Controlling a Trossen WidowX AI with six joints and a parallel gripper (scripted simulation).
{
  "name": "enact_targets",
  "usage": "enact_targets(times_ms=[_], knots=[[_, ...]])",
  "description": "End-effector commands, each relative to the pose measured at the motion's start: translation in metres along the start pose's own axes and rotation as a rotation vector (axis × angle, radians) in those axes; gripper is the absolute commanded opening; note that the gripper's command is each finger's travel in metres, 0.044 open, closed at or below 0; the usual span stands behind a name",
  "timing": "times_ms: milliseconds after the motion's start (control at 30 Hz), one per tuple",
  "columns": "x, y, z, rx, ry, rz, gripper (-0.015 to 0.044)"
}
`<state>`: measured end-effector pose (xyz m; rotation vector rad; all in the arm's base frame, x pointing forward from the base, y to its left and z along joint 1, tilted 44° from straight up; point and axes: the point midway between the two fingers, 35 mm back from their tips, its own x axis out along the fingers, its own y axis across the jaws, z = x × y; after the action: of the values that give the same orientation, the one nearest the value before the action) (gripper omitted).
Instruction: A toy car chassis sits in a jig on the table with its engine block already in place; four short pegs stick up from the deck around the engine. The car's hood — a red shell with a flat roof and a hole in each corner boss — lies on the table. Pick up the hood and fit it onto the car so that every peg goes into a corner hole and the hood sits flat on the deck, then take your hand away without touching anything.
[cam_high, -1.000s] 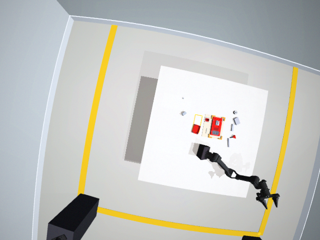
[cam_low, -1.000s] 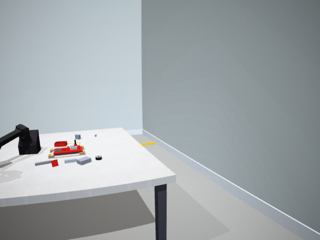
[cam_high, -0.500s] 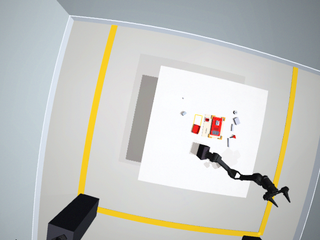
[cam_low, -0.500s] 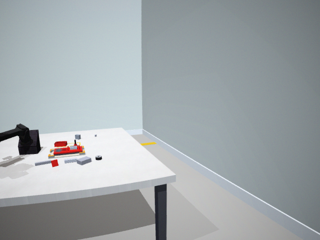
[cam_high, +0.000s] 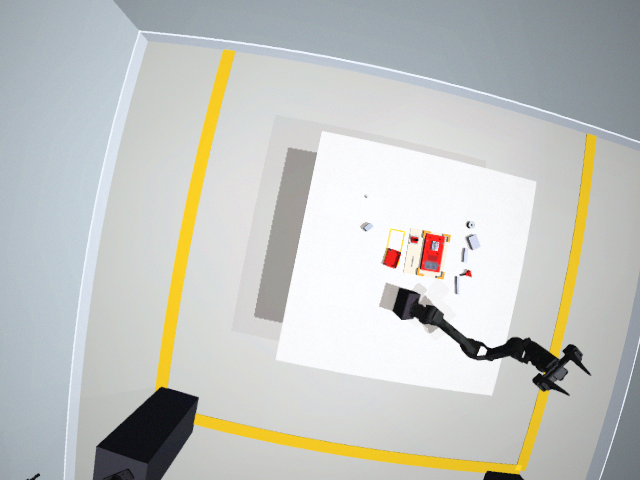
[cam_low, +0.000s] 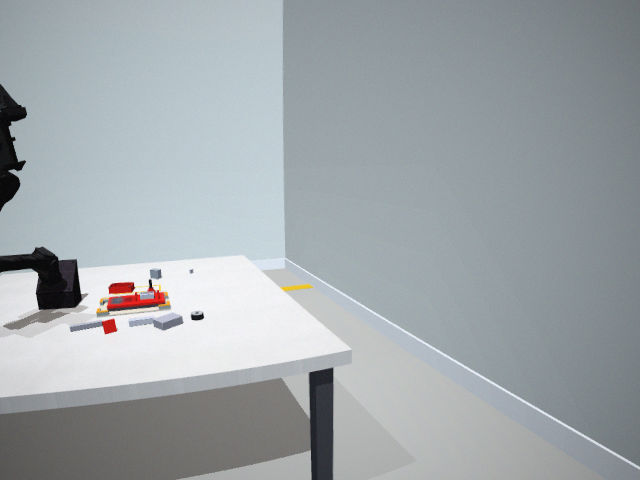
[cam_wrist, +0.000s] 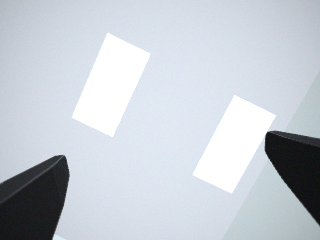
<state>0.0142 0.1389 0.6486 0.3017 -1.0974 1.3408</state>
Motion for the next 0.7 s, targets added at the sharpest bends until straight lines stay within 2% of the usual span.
enact_targets(times_ms=[0, 300, 667], knots=[[0.004, -0.018, -0.058, 0.126, 0.126, -0.073, 0.044], [-0.003, -0.041, -0.162, 0.303, 0.362, -0.205, 0.044], [-0.043, -0.058, -0.284, 0.47, 0.664, -0.386, 0.044]])
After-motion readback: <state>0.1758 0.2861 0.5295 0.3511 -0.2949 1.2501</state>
